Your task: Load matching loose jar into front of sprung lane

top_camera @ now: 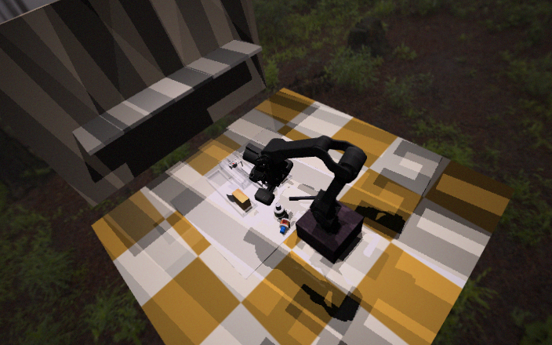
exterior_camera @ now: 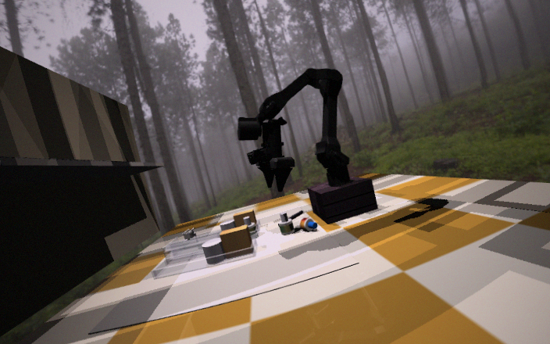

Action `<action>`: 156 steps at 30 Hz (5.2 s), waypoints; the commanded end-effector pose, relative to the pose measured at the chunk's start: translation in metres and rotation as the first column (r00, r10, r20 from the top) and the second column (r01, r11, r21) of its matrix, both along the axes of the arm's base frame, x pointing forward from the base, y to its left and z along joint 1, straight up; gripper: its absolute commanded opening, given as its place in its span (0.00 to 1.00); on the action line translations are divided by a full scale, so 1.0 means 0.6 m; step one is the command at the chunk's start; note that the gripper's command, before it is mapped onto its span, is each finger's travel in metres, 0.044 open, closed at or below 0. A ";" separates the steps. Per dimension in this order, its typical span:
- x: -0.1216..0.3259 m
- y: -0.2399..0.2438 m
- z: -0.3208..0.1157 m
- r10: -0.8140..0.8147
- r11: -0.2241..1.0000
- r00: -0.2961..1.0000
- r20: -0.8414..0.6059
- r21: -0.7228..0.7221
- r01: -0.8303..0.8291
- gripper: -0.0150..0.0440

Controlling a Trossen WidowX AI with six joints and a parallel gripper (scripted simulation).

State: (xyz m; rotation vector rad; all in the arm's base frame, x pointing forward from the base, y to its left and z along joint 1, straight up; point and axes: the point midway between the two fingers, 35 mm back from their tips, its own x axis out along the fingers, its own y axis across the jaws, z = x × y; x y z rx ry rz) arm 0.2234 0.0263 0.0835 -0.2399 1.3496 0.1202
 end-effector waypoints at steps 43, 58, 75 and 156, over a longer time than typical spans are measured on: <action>0.005 0.011 -0.182 -0.255 0.960 0.946 -0.198 0.069 0.273 1.00; 0.005 0.011 -0.196 -0.255 0.960 0.946 -0.199 0.069 0.273 0.64; 0.010 0.006 -0.122 -0.255 0.960 0.947 -0.198 0.069 0.273 0.25; 0.139 -0.085 -0.140 -0.316 0.940 0.930 -0.190 0.067 0.333 0.25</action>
